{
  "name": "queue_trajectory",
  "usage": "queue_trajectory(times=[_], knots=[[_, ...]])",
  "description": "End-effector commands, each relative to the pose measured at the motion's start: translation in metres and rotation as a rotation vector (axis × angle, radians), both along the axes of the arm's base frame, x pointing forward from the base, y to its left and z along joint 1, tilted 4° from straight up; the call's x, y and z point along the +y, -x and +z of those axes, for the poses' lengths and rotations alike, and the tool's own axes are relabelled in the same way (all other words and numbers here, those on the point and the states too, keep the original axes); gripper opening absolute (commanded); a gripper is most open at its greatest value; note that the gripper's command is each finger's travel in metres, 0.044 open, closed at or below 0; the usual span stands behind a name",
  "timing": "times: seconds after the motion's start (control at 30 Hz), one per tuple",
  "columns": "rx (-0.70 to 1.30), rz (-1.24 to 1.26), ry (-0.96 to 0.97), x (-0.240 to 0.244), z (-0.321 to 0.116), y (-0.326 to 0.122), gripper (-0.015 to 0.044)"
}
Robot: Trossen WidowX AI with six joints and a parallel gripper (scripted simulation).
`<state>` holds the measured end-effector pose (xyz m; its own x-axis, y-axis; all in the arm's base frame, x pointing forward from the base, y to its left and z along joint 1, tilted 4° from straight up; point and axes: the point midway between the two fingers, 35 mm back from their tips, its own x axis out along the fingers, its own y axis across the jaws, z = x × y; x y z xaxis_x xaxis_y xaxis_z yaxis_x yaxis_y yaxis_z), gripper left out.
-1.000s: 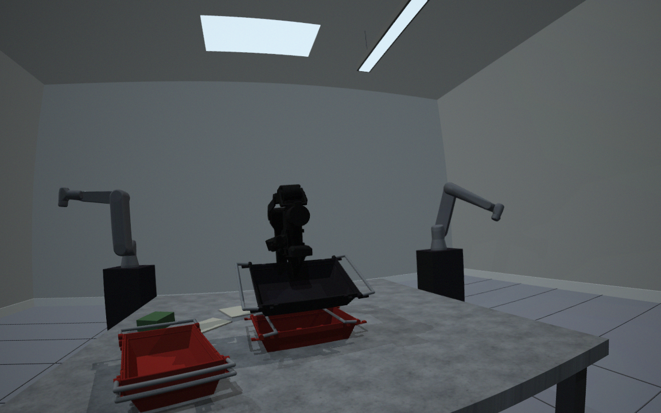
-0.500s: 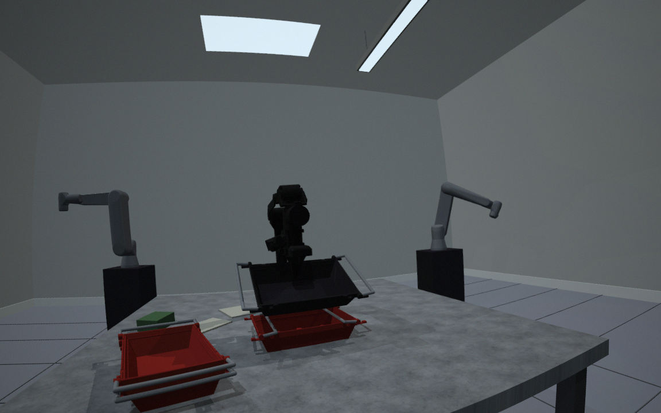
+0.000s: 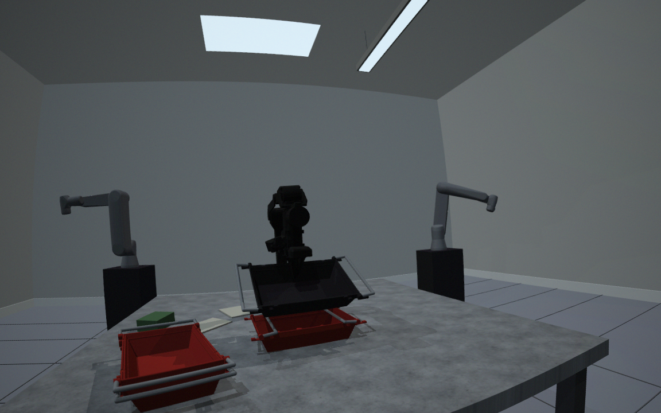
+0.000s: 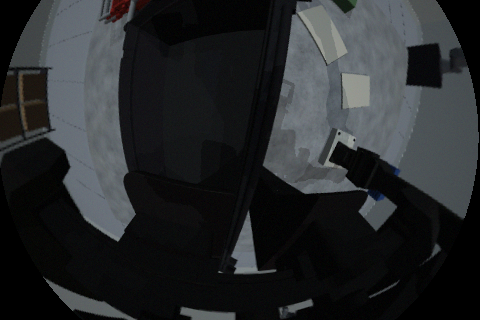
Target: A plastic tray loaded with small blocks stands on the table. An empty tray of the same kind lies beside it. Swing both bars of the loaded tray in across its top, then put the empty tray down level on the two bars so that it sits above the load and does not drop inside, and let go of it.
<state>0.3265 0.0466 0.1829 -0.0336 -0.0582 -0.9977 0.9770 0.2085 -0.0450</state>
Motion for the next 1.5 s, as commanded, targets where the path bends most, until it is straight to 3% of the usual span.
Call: queue_trajectory(times=[0.0, 1.47], knots=[[-0.029, -0.002, -0.004, 0.000, 0.003, -0.002, 0.0000], [-0.028, -0.002, -0.003, -0.004, -0.040, 0.011, 0.0000]])
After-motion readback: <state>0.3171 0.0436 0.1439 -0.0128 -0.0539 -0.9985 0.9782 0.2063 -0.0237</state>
